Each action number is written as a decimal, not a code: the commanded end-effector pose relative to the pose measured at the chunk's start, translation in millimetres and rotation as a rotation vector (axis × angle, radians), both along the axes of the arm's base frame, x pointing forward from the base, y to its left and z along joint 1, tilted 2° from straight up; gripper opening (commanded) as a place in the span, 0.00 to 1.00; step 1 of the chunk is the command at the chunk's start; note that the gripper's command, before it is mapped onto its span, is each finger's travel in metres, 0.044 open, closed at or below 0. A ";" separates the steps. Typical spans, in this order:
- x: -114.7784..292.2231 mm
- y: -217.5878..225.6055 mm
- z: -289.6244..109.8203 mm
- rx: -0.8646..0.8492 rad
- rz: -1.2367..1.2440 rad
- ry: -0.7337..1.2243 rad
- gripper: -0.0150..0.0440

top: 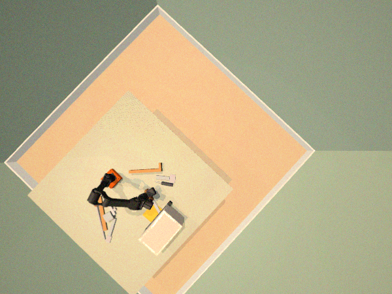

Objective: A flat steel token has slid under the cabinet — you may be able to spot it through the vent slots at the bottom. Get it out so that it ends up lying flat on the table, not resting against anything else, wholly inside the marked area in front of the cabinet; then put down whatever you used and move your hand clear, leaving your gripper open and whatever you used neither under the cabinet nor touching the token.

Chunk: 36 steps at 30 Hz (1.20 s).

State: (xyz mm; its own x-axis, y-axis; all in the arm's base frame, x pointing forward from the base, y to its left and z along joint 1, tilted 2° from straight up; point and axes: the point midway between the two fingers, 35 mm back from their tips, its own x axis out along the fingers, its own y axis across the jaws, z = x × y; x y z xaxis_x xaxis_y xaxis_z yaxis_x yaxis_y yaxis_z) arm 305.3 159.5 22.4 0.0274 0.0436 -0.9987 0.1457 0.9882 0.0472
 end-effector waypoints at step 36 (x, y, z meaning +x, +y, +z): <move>-56.0 11.1 -2.4 0.001 -0.003 0.009 0.25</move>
State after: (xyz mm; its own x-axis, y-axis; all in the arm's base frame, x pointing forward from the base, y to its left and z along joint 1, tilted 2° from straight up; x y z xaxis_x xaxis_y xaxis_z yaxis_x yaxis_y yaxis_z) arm 255.7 169.9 20.9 0.0230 0.0449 -0.9987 0.1458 0.9882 0.0478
